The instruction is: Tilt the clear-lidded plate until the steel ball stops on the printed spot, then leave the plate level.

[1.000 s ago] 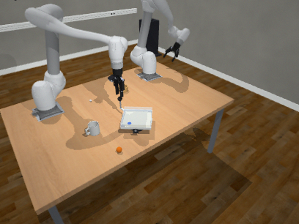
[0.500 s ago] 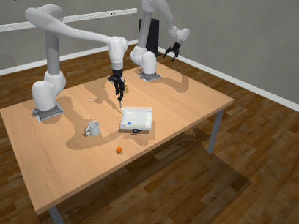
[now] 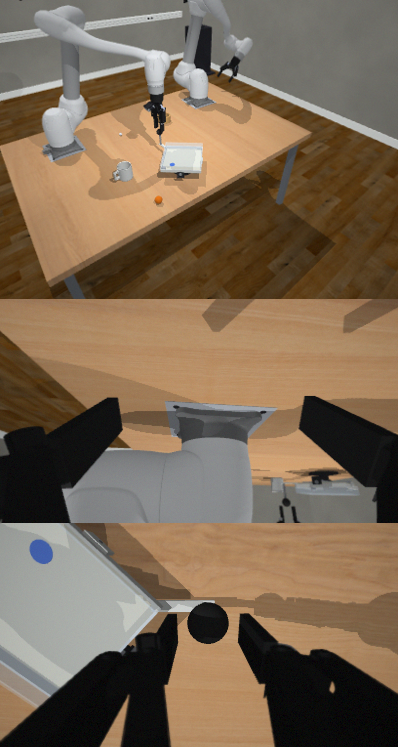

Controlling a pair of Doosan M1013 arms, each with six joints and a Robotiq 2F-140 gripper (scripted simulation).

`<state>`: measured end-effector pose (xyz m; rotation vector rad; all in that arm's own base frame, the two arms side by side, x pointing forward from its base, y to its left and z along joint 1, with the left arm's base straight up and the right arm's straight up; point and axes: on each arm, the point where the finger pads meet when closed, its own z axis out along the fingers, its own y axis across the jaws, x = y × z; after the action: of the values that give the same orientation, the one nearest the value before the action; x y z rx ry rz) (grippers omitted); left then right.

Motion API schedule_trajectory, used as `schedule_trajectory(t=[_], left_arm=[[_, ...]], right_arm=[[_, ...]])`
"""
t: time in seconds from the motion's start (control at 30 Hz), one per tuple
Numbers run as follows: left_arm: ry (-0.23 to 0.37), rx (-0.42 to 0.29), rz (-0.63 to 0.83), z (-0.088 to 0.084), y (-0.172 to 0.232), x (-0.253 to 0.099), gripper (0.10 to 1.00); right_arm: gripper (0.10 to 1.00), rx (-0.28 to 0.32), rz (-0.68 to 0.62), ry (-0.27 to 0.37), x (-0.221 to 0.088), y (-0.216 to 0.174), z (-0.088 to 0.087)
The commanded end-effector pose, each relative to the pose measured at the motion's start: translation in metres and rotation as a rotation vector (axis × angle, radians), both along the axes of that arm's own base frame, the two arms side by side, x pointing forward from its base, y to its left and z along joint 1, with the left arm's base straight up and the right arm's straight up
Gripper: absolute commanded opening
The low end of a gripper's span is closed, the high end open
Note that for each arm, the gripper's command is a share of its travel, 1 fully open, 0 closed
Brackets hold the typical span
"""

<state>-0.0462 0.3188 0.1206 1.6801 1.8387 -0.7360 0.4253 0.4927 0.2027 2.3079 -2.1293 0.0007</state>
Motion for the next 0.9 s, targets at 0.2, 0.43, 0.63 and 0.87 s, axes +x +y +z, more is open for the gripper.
schedule_trajectory(t=[0.2, 0.43, 0.63, 0.87], left_arm=[[0.0, 0.001, 0.0, 0.0, 0.0, 0.0, 1.0], [0.0, 0.001, 0.0, 0.0, 0.0, 0.0, 1.0], [0.0, 0.001, 0.0, 0.0, 0.0, 0.0, 1.0], [0.0, 0.001, 0.0, 0.0, 0.0, 0.0, 1.0]], right_arm=[[0.424, 0.001, 0.0, -0.001, 0.0, 0.0, -0.006], [0.424, 0.001, 0.0, -0.001, 0.0, 0.001, -0.01], [0.424, 0.001, 0.0, -0.001, -0.001, 0.001, -0.012], [0.424, 0.001, 0.0, -0.001, -0.001, 0.001, -0.014]])
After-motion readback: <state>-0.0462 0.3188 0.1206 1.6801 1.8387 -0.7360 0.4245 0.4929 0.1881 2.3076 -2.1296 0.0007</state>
